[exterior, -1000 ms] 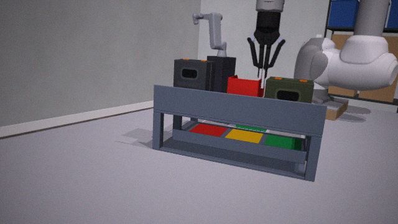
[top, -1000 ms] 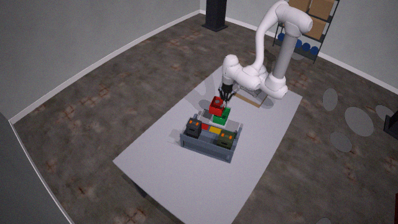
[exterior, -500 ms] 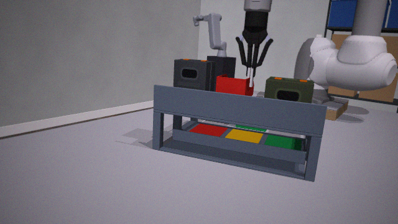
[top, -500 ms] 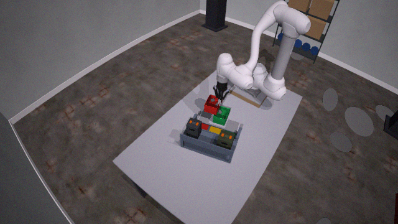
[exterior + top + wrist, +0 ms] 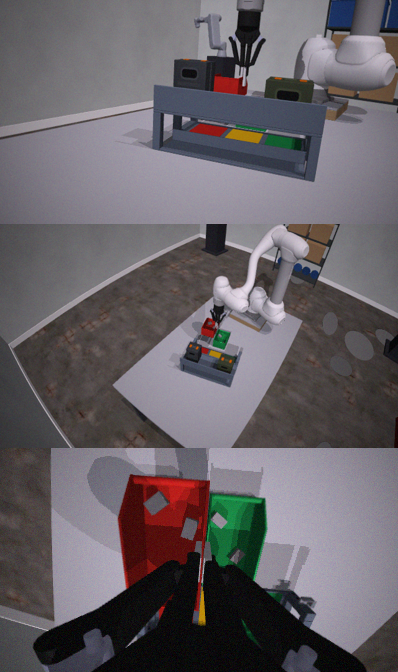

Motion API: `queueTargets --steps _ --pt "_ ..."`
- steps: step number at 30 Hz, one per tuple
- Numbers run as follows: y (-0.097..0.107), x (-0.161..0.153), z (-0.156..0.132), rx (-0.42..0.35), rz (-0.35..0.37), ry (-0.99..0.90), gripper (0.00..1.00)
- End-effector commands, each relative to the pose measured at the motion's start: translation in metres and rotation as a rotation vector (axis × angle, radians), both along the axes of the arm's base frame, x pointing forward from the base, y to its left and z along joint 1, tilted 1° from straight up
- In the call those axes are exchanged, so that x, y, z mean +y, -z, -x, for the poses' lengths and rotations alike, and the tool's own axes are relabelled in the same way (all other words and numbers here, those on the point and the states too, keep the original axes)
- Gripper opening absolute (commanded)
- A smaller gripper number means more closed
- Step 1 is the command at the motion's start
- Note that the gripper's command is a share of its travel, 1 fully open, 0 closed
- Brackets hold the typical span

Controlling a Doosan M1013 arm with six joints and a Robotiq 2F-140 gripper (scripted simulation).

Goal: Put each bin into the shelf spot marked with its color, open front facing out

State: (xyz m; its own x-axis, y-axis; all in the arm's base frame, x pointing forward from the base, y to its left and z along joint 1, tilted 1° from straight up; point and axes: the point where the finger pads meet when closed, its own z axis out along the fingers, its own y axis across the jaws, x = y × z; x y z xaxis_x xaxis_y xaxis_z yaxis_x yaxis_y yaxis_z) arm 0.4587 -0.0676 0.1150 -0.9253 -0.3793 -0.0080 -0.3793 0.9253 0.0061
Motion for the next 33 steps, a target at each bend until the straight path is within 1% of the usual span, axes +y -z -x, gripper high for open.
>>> queueTargets --steps 1,33 --pt "0.0000 -0.0032 -0.0012 0.000 0.000 0.000 0.10" --pt "0.0002 -0.0075 -0.0030 0.000 0.000 0.000 0.10"
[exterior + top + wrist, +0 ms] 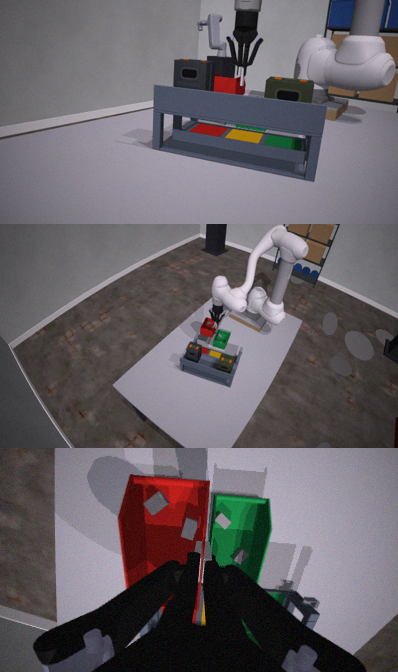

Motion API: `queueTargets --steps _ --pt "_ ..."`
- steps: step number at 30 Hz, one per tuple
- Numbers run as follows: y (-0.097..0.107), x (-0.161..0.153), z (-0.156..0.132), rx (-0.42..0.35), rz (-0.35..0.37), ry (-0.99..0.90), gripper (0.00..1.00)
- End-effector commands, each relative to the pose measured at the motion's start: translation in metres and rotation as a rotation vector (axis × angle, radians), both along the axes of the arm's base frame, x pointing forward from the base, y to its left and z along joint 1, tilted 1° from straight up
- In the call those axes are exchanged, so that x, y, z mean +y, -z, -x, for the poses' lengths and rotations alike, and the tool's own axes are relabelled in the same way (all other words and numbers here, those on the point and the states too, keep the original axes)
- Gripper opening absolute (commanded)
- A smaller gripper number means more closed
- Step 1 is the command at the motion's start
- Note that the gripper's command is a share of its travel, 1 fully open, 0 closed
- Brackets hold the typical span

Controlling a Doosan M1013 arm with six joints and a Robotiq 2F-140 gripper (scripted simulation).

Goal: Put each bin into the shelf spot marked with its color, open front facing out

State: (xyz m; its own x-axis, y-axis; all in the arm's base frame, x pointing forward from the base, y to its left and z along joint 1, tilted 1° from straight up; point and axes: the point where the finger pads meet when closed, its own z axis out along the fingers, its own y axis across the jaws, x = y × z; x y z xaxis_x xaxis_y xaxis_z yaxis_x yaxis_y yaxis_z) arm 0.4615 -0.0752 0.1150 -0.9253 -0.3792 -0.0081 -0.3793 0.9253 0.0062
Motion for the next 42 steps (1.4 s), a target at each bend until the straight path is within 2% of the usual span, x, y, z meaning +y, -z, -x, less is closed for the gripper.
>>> queueTargets --steps 1,10,24,33,42 --pt "0.001 0.000 0.000 0.000 0.000 0.000 0.10" --pt "0.010 0.002 -0.006 0.000 0.000 0.000 0.10" --pt "0.049 0.012 -0.029 0.000 0.000 0.000 0.10" --pt "0.061 0.015 -0.036 0.000 0.000 0.000 0.10" --pt "0.063 0.016 -0.037 0.000 0.000 0.000 0.10"
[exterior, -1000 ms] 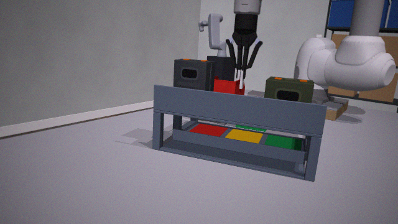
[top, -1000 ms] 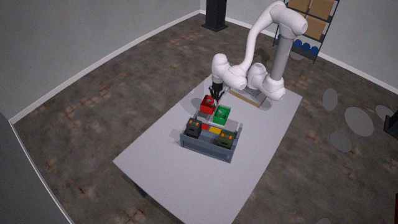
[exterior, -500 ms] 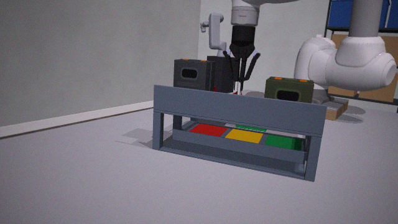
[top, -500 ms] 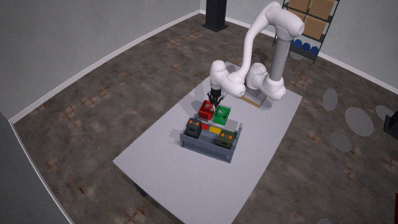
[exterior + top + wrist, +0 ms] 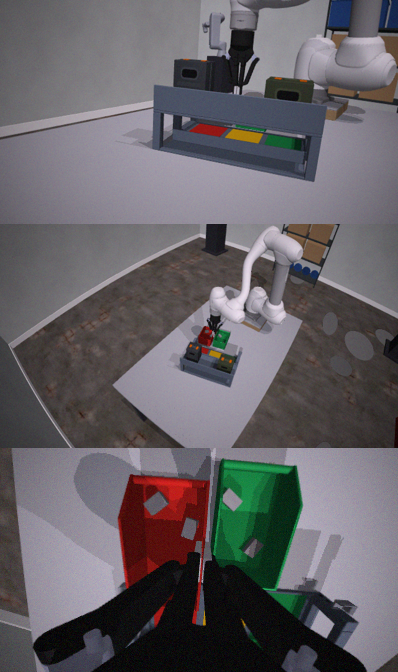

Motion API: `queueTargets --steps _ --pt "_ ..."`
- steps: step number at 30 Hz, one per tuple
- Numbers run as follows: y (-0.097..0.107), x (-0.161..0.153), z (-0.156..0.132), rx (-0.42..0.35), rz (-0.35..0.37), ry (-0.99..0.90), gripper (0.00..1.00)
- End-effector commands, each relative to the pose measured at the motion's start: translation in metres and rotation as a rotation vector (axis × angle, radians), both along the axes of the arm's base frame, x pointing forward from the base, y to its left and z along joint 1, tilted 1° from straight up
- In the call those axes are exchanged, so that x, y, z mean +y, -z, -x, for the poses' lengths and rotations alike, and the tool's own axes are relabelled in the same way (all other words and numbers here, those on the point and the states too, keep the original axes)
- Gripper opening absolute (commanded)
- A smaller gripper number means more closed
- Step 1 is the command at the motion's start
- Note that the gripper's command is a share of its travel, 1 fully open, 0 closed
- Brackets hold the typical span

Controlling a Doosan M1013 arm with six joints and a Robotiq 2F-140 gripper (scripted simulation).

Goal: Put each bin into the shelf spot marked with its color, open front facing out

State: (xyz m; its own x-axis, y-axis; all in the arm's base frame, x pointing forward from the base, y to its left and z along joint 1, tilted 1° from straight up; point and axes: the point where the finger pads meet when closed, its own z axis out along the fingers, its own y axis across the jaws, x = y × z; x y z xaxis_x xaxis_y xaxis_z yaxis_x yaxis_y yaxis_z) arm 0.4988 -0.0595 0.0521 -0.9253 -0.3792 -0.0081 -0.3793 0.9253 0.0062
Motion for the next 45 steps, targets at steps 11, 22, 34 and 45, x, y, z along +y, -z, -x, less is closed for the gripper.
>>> queueTargets --steps 11,22,34,45 --pt "-0.0001 0.0000 -0.0001 0.000 0.000 0.000 0.10" --pt "-0.0007 0.0005 -0.0012 0.028 0.012 0.000 0.10" --pt "-0.0023 0.0017 -0.0040 0.093 0.039 -0.001 0.10" --pt "-0.0026 0.0020 -0.0045 0.106 0.045 -0.001 0.10"
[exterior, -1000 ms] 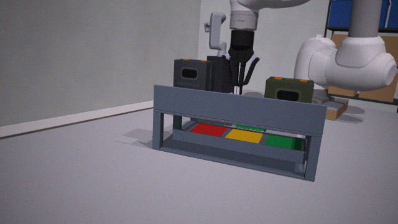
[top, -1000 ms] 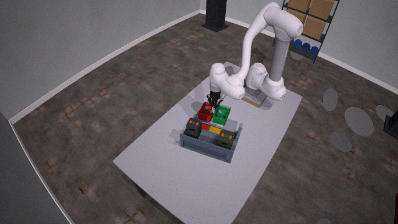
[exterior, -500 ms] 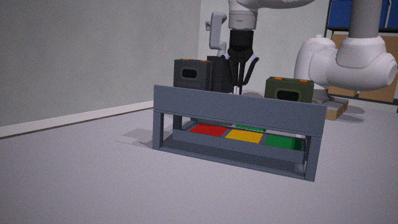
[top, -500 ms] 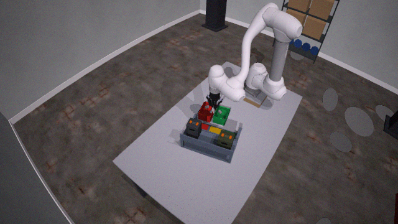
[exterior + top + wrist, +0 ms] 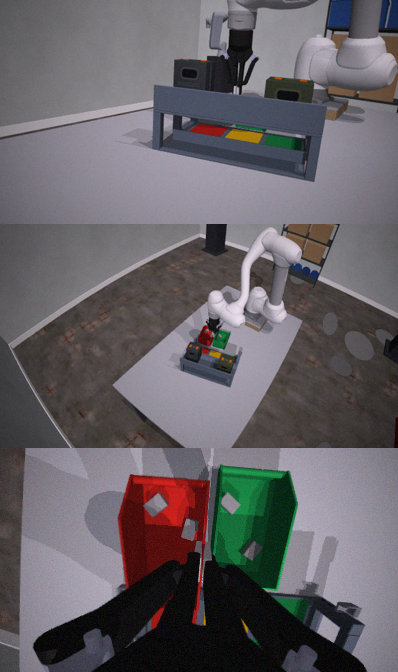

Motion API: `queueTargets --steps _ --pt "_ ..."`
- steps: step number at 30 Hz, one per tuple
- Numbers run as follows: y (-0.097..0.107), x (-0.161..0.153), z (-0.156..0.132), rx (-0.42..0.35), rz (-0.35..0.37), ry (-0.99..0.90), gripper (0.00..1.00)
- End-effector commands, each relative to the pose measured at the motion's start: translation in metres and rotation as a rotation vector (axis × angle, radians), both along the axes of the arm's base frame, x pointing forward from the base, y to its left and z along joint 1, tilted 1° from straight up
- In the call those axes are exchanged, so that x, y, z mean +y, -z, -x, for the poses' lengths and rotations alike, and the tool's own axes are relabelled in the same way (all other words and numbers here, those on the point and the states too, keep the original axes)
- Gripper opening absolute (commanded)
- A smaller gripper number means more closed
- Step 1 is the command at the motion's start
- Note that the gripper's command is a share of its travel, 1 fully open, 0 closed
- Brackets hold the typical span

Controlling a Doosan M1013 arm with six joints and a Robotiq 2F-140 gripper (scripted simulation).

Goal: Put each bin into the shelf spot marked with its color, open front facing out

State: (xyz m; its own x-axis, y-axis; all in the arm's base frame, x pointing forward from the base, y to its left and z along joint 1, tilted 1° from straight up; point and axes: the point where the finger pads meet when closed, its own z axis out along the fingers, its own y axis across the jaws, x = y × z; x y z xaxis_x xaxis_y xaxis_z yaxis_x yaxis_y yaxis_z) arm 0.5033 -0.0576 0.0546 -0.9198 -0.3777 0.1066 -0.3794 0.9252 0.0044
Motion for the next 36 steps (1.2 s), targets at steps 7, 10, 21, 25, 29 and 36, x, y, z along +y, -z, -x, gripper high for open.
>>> queueTargets --steps 7,10,21,25,29,36 --pt "-0.0001 0.0000 0.0000 0.000 0.000 0.000 0.10" --pt "-0.0001 0.0000 0.0000 0.000 0.000 0.000 0.10" --pt "-0.0001 0.0002 -0.0004 0.000 0.000 0.000 0.10" --pt "-0.0001 0.0003 -0.0006 0.000 0.000 0.000 0.10" --pt "-0.0001 0.0005 -0.0012 0.000 0.000 0.000 0.10" --pt "-0.0001 0.0013 -0.0032 0.000 0.000 0.000 0.10"
